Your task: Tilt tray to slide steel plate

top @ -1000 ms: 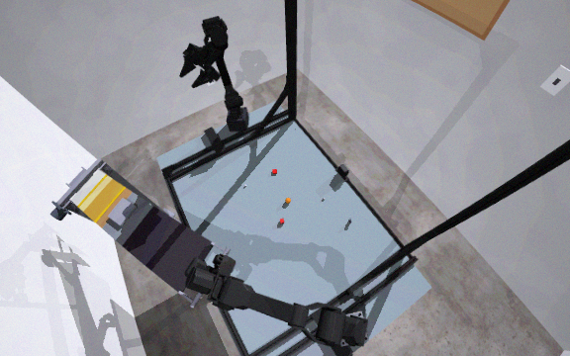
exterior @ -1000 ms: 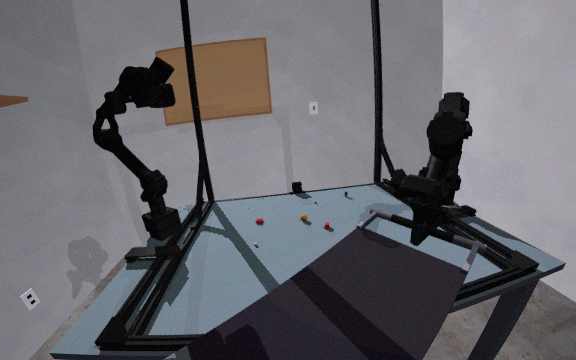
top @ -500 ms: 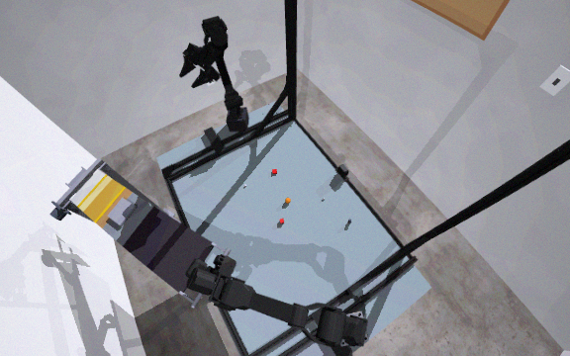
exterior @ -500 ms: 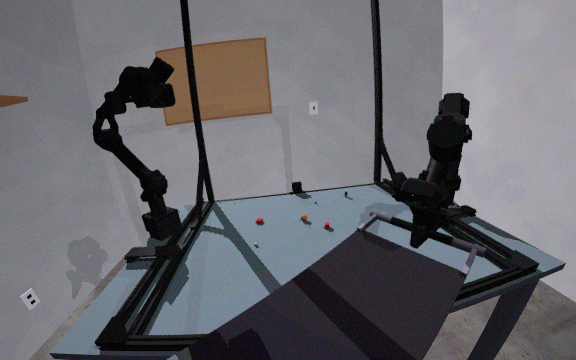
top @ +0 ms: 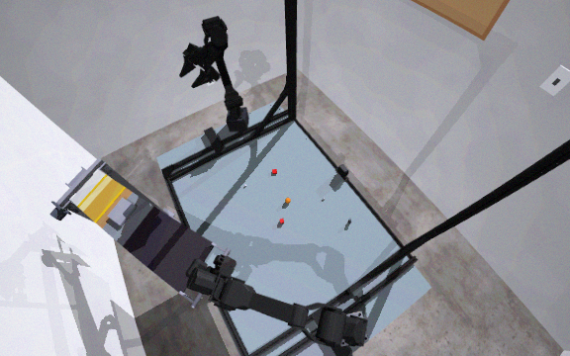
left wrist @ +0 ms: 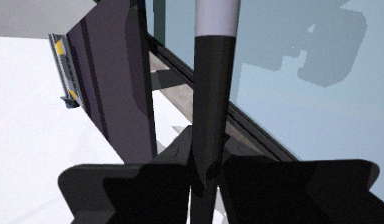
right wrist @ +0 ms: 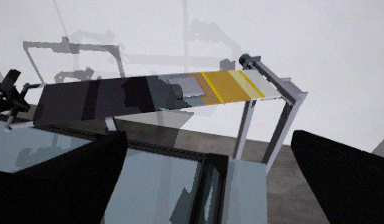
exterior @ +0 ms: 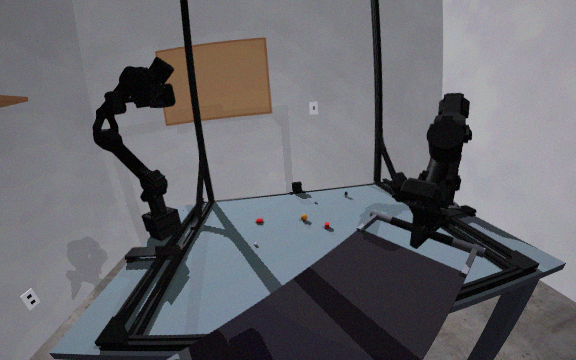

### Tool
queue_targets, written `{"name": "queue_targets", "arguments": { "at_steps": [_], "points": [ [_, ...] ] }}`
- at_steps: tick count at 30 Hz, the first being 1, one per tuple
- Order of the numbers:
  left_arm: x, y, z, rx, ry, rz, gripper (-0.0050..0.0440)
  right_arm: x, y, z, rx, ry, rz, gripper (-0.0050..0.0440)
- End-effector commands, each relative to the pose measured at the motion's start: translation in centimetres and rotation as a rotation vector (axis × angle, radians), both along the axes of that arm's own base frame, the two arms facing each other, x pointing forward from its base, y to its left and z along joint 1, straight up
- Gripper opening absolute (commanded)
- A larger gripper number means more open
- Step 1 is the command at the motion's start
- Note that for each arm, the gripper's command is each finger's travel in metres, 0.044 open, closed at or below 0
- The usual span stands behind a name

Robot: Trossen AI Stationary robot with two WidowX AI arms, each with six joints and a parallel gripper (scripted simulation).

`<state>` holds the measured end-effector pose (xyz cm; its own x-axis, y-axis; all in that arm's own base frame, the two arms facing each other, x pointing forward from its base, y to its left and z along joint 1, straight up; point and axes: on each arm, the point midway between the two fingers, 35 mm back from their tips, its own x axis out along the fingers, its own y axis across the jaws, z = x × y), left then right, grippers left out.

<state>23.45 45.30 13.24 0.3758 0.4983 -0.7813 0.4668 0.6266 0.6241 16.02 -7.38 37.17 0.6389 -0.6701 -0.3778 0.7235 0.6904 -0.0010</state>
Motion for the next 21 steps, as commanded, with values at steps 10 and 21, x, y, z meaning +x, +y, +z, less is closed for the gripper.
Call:
{"name": "queue_targets", "arguments": {
  "at_steps": [10, 21],
  "points": [
    [0.2, 0.2, 1.9, 0.033, -0.021, 0.002, 0.0000, 0.0, 0.0, 0.0, -0.001, -0.002, -0.003, 0.0440],
    [0.2, 0.3, 2.7, 0.037, -0.024, 0.002, 0.0000, 0.0, 0.0, 0.0, -0.001, -0.002, -0.003, 0.0440]
  ]
}}
